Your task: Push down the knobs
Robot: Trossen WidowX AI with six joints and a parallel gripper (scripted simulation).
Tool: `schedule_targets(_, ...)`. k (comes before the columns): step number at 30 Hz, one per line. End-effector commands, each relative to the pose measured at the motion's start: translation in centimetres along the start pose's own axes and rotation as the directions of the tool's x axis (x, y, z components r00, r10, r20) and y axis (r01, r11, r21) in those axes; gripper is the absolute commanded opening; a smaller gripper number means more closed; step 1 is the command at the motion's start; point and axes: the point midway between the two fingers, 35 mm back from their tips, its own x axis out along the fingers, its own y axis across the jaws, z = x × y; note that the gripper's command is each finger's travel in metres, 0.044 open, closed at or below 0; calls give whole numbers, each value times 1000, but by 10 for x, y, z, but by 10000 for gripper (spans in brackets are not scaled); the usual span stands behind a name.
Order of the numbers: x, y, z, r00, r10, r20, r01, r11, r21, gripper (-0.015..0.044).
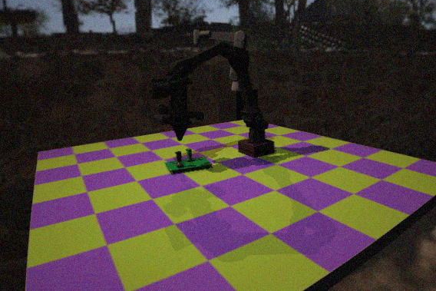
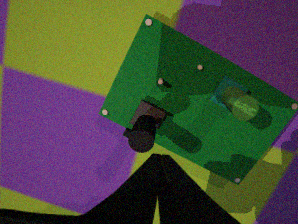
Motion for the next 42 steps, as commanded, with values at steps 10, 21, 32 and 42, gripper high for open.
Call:
schedule_targets(10,-1,6,-3,1000,-25,-8,26,894,448,0)
schedule_targets(21,-4,11,-6,999,-34,-11,31,664,747,0)
schedule_targets(32,-8,15,-8,999,-43,-13,29,388,921,0)
schedule_targets(42,12,14,-8,999,-43,-13,29,388,921,0)
